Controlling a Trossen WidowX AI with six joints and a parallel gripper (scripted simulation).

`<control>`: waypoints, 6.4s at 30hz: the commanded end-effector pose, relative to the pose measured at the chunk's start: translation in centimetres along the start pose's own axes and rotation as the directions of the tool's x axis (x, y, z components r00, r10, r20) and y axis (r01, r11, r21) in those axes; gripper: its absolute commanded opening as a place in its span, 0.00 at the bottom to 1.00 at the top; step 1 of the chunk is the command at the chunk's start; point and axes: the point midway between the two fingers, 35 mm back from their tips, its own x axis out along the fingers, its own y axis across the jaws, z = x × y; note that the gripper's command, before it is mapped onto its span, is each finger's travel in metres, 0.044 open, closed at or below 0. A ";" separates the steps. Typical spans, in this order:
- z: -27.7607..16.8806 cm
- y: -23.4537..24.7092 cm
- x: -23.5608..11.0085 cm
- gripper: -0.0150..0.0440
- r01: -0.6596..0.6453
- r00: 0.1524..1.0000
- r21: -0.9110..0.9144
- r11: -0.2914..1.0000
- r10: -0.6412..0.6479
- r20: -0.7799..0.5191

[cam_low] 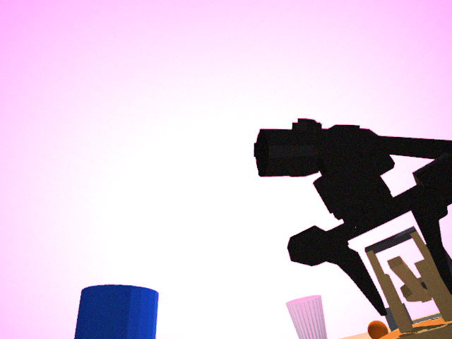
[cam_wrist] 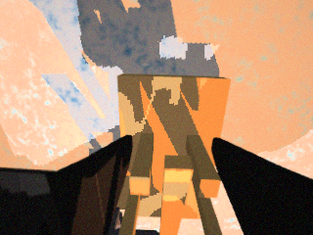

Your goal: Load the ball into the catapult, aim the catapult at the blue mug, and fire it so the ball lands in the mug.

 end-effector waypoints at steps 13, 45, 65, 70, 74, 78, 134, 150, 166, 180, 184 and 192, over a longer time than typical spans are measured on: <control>0.5 -0.1 -8.7 1.00 0.010 1.000 -0.007 1.000 -0.010 0.012; 0.1 0.0 -2.9 1.00 0.011 1.000 0.001 1.000 -0.011 0.000; 0.0 0.1 0.3 1.00 0.012 1.000 0.001 1.000 -0.012 -0.002; 0.0 0.1 0.4 1.00 0.012 1.000 0.001 1.000 -0.012 -0.002; 0.0 0.0 0.1 0.82 0.011 1.000 0.010 1.000 -0.011 0.002; 0.0 0.0 0.1 0.64 0.011 1.000 0.010 1.000 -0.011 0.002; -1.0 -2.4 -4.6 0.25 0.007 1.000 0.831 0.556 -0.012 -0.001; -1.0 -2.5 -2.9 0.25 0.007 1.000 0.831 0.556 -0.012 -0.001; -1.1 -2.6 -0.3 0.25 0.009 1.000 0.831 0.556 -0.012 -0.002; -1.2 -2.6 0.1 0.39 0.006 1.000 0.836 0.549 -0.007 -0.003; -1.2 -2.6 0.1 0.57 0.006 1.000 0.836 0.549 -0.007 -0.003; -1.1 -2.6 -0.2 0.92 0.006 1.000 0.836 0.549 -0.007 -0.002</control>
